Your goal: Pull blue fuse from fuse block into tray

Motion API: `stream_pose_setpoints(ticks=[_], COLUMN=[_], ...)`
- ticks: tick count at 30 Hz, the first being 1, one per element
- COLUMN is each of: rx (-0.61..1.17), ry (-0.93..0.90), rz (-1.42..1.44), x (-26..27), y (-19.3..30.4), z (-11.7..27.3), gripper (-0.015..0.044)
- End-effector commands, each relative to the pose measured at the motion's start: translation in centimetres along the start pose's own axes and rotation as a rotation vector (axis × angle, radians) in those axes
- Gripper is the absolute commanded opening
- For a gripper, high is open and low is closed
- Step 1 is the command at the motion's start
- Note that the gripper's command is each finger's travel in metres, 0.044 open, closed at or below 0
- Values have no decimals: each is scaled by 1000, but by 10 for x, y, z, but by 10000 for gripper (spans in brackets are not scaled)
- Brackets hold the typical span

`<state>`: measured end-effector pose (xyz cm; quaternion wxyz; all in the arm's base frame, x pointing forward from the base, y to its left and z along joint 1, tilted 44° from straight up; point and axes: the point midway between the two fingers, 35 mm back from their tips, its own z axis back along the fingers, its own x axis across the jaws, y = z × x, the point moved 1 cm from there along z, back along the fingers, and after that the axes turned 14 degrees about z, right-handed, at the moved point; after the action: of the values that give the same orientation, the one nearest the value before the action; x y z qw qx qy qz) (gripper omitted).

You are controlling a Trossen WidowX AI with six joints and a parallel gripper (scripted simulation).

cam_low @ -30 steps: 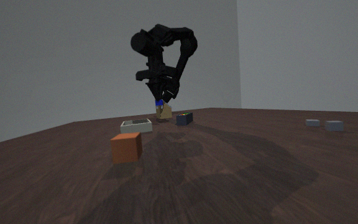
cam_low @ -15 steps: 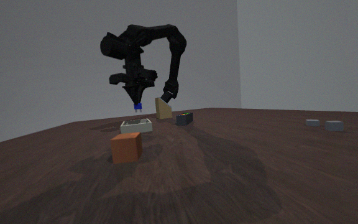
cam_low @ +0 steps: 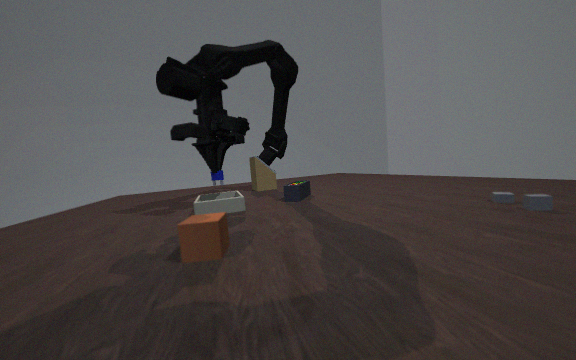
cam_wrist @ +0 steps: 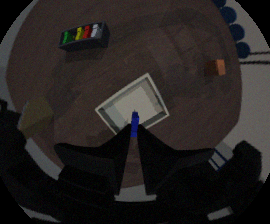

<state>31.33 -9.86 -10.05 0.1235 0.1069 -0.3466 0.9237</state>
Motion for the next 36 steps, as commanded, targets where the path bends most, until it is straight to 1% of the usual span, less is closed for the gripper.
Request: stream_pose_setpoints(ticks=[1, 17, 29, 30, 33, 36], rx=[-3, -4, 2, 2, -2, -2], ry=[-2, -2, -5, -4, -2, -2], rz=[-7, -6, 0, 0, -6, -7], x=[1, 1, 1, 1, 1, 1], y=[0, 0, 0, 0, 0, 0], z=[-8, -30, -26, -24, 7, 10], gripper=[0, 0, 315, 330, 330, 330])
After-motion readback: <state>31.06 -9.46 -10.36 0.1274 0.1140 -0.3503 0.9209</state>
